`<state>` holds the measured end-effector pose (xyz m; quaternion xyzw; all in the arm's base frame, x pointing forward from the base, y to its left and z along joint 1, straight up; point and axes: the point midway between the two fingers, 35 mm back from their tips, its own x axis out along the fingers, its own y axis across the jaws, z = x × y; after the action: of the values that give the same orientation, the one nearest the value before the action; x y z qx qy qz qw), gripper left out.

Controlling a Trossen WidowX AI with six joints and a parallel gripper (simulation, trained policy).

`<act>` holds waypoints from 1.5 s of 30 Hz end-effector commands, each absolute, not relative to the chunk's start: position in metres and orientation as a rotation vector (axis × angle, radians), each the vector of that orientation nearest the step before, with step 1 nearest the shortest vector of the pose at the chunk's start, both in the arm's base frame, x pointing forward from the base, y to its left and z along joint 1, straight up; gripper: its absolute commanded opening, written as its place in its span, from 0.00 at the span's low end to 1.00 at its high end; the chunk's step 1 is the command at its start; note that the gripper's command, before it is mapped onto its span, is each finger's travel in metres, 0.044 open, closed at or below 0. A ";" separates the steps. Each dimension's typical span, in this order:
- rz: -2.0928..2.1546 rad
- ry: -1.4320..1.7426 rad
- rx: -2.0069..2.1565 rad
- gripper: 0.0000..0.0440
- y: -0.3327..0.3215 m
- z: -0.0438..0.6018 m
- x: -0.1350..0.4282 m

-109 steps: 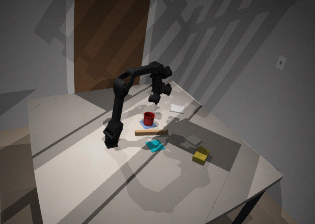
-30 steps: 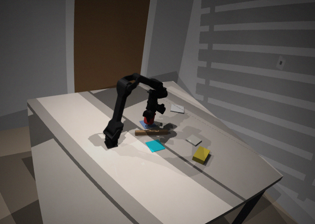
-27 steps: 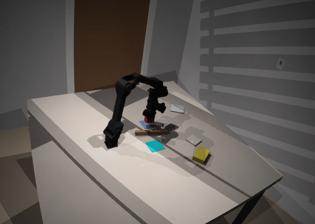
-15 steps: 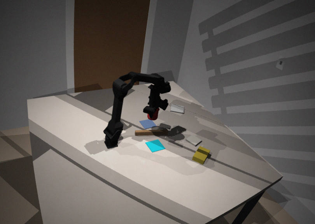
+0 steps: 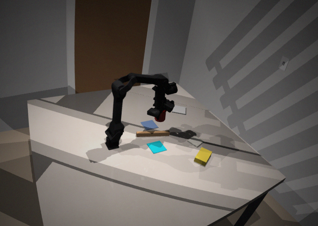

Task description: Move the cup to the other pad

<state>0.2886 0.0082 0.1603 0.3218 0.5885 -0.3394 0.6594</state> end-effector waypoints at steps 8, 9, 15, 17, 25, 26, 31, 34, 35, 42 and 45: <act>-0.813 1.254 0.787 0.00 -0.026 0.164 0.289; -0.817 1.248 0.792 0.00 -0.029 0.164 0.288; -0.844 1.217 0.820 0.00 -0.046 0.161 0.286; -0.853 1.208 0.829 0.00 -0.051 0.160 0.285; -0.890 1.177 0.860 0.00 -0.069 0.152 0.278; -0.894 1.173 0.863 0.00 -0.071 0.151 0.278; -0.916 1.158 0.880 0.00 -0.081 0.143 0.273; -0.928 1.151 0.889 0.00 -0.086 0.138 0.270; -0.932 1.149 0.891 0.00 -0.087 0.137 0.269; -0.955 1.138 0.909 0.00 -0.094 0.121 0.261; -0.963 1.136 0.915 0.00 -0.096 0.114 0.257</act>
<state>0.2614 -0.0936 0.1212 0.4019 0.5000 -0.4191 0.6425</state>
